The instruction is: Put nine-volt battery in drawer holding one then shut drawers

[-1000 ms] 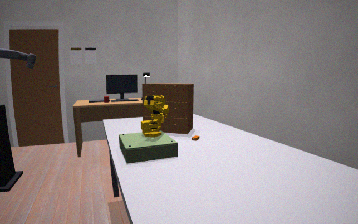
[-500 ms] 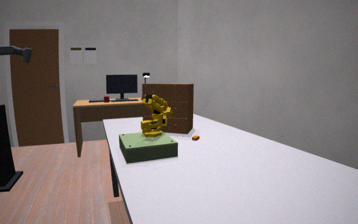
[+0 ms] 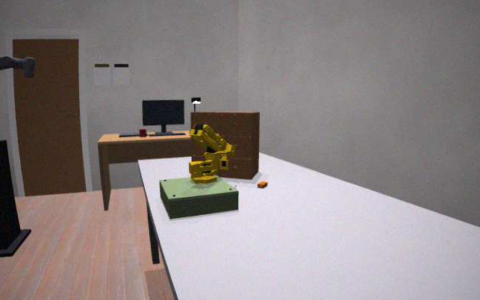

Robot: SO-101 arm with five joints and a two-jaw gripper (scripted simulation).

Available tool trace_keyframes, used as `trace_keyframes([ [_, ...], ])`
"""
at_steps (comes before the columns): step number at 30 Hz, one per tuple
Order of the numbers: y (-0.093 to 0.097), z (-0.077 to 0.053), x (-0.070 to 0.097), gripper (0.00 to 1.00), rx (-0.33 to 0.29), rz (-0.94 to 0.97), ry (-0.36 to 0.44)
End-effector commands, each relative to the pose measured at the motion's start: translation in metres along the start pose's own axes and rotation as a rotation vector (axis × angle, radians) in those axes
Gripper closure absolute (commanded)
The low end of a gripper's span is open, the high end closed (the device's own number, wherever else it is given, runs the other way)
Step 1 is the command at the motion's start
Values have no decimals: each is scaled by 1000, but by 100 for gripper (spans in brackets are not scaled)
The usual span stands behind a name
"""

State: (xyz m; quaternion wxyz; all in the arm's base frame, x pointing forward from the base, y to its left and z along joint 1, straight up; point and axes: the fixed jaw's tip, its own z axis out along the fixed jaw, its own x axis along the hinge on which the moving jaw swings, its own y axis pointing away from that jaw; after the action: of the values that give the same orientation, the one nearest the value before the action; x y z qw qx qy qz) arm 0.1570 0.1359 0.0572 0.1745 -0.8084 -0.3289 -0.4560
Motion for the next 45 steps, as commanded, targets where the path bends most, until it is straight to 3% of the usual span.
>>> trace_keyframes([
  [1,2,2,-4,71,-8,-3,-5],
  [21,2,2,-4,79,-8,-3,-5],
  [38,-2,32,-4,79,6,-5,31],
  [45,-3,35,15,79,11,-5,85],
])
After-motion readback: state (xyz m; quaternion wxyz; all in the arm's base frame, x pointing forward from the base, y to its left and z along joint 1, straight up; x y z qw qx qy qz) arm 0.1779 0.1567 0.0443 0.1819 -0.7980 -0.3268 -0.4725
